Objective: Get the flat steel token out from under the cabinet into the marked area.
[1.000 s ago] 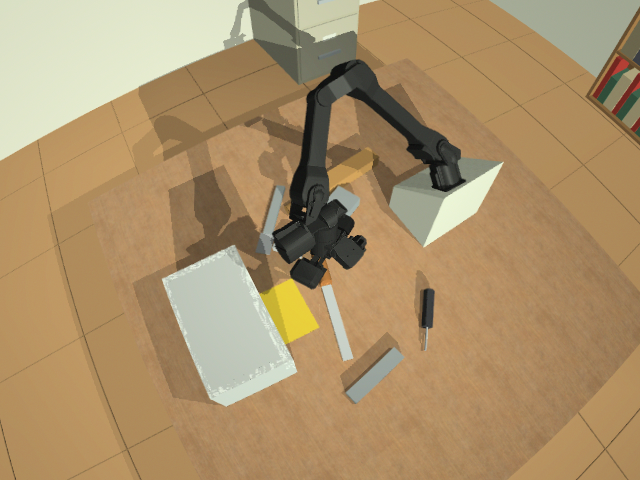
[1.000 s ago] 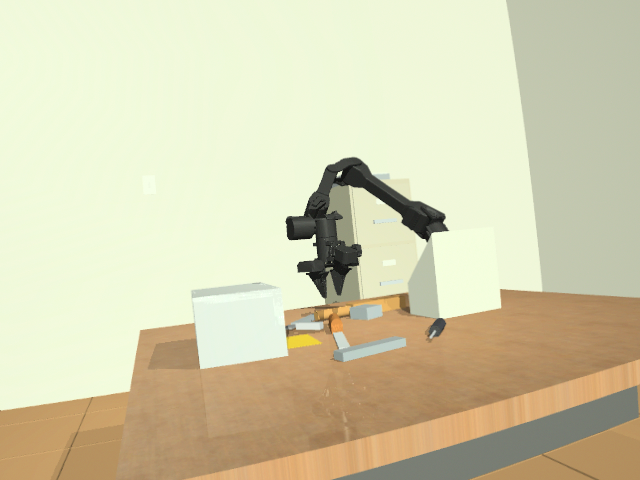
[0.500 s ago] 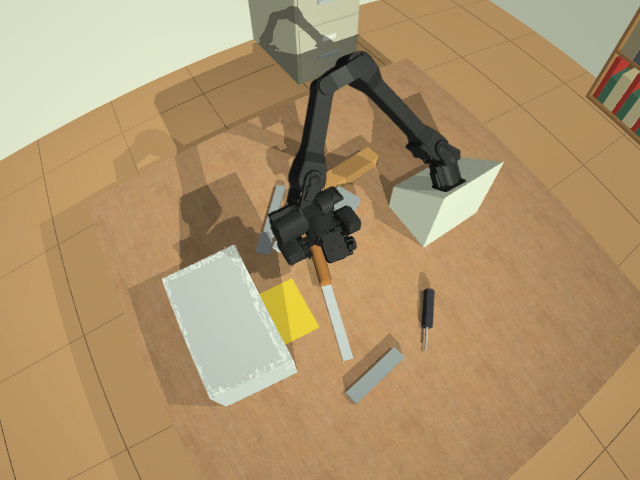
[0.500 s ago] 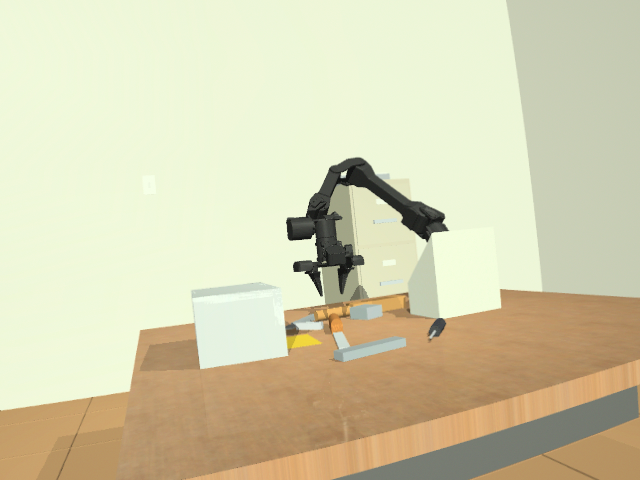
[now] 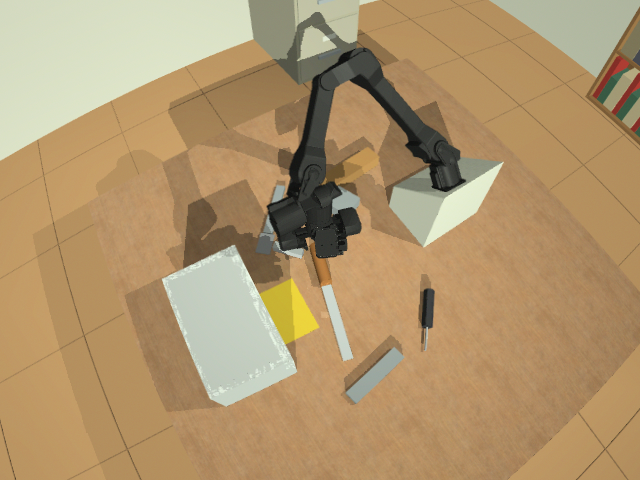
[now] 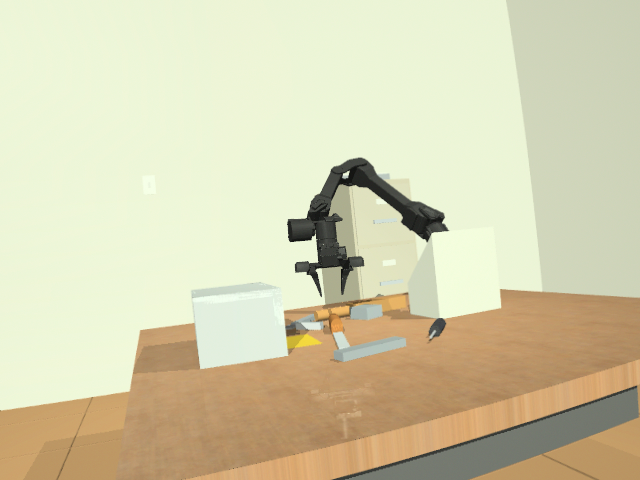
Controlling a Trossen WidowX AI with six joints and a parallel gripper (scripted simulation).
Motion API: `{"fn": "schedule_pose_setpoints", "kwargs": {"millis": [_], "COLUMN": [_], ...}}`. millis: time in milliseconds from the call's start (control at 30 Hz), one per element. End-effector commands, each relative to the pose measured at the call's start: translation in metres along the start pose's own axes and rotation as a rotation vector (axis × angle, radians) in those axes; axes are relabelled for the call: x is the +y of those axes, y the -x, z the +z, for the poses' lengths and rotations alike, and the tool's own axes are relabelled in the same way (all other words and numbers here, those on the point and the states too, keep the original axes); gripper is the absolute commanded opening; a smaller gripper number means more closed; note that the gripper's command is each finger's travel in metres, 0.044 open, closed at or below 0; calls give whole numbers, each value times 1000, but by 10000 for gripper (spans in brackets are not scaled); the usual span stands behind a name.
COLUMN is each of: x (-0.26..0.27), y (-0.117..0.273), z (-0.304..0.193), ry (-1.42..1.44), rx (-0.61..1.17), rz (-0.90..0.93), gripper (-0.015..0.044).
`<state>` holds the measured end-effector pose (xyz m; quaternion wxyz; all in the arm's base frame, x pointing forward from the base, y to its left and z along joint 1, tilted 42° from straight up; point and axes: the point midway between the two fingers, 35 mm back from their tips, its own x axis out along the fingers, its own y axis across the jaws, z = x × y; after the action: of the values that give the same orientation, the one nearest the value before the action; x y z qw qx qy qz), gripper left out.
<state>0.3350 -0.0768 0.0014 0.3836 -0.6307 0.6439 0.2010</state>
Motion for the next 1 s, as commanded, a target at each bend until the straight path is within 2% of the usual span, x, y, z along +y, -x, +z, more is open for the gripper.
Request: {"fn": "schedule_pose_setpoints", "kwargs": {"millis": [0, 100, 967], "x": [2, 3, 1], "y": [-17, -36, -65], "z": [-2, -2, -3], "ry": [-5, -4, -4], "rx": [5, 7, 7], "rz": [8, 8, 8], "gripper": [270, 270, 270]}}
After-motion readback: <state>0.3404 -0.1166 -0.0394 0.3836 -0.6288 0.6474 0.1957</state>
